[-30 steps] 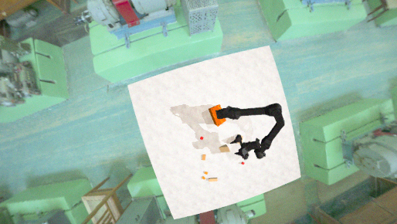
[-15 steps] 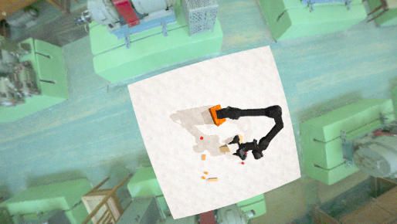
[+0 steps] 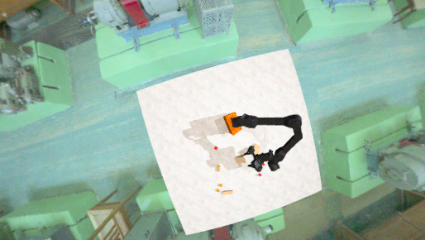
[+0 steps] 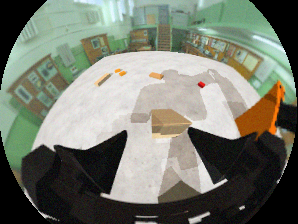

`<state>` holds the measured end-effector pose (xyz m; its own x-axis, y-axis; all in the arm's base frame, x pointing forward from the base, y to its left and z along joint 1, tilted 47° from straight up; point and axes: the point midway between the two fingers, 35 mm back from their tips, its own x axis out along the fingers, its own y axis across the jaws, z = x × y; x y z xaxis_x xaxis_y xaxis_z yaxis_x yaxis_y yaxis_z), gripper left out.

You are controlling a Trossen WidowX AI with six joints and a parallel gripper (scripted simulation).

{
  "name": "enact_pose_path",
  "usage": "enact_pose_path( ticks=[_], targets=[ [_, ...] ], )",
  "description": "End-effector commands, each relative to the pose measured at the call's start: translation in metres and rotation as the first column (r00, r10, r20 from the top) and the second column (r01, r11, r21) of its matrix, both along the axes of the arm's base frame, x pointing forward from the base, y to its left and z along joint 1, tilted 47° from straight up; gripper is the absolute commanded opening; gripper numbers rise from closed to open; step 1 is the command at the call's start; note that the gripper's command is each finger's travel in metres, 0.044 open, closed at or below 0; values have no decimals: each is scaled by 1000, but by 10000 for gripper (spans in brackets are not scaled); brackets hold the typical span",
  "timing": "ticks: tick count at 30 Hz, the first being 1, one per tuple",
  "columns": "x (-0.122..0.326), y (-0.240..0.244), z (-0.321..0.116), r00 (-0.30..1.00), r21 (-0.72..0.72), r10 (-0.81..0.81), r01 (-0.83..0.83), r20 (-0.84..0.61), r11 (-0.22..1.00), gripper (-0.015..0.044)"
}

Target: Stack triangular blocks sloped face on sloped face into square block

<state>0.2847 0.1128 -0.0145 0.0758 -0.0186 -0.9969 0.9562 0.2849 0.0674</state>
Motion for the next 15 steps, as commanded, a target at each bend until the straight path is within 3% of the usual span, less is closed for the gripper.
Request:
enact_pose_path(
  ticks=[1,15],
  targets=[
    [-2,-2,-7,1000,-7,7,-7,-5,1000,440],
    [-4,-4,-22,1000,-4,14,-14,-9,1000,440]
  ],
)
